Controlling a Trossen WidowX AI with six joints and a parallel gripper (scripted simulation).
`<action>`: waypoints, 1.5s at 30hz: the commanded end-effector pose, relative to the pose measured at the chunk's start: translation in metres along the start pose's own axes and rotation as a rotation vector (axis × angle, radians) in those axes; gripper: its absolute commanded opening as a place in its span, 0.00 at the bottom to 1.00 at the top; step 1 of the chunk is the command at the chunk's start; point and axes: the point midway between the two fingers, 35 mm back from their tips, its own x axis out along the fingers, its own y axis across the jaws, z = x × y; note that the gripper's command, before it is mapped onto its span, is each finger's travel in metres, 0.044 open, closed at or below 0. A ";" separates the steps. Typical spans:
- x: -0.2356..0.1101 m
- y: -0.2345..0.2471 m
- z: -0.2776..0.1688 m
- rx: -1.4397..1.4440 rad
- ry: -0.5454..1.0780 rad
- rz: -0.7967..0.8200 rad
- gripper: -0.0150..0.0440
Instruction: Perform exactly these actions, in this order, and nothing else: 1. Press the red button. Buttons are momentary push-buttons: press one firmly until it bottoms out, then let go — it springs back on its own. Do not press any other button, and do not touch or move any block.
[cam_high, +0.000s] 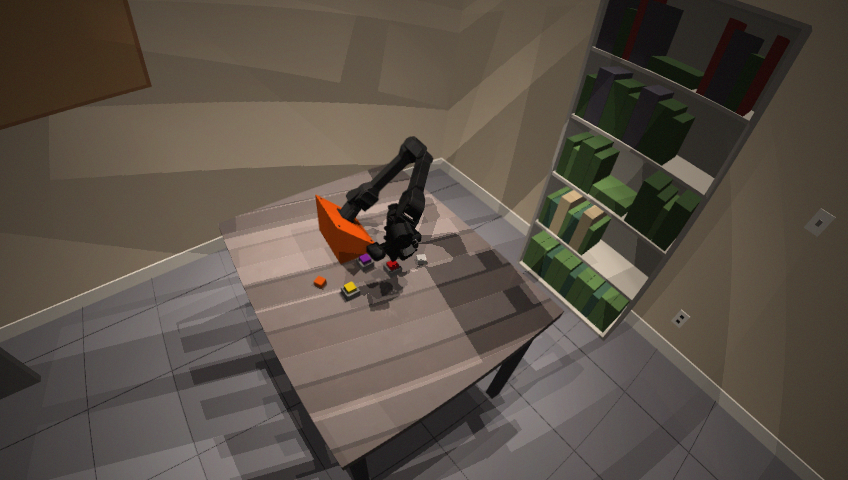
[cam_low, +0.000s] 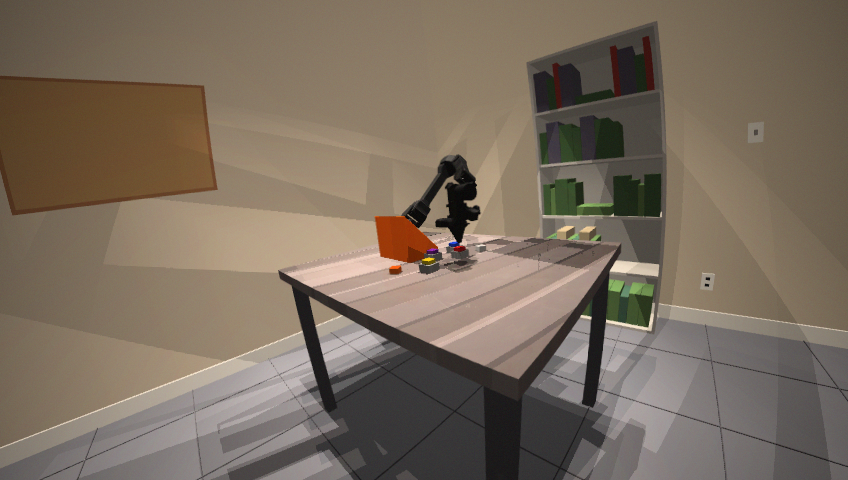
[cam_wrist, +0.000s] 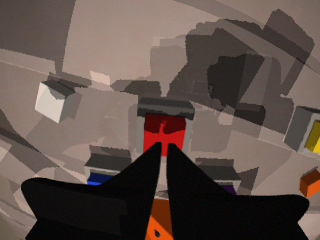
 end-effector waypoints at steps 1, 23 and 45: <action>0.008 0.000 -0.002 0.010 0.002 0.005 0.29; 0.025 0.001 -0.002 0.010 0.002 0.007 0.29; -0.036 0.065 0.005 0.011 0.003 0.000 0.51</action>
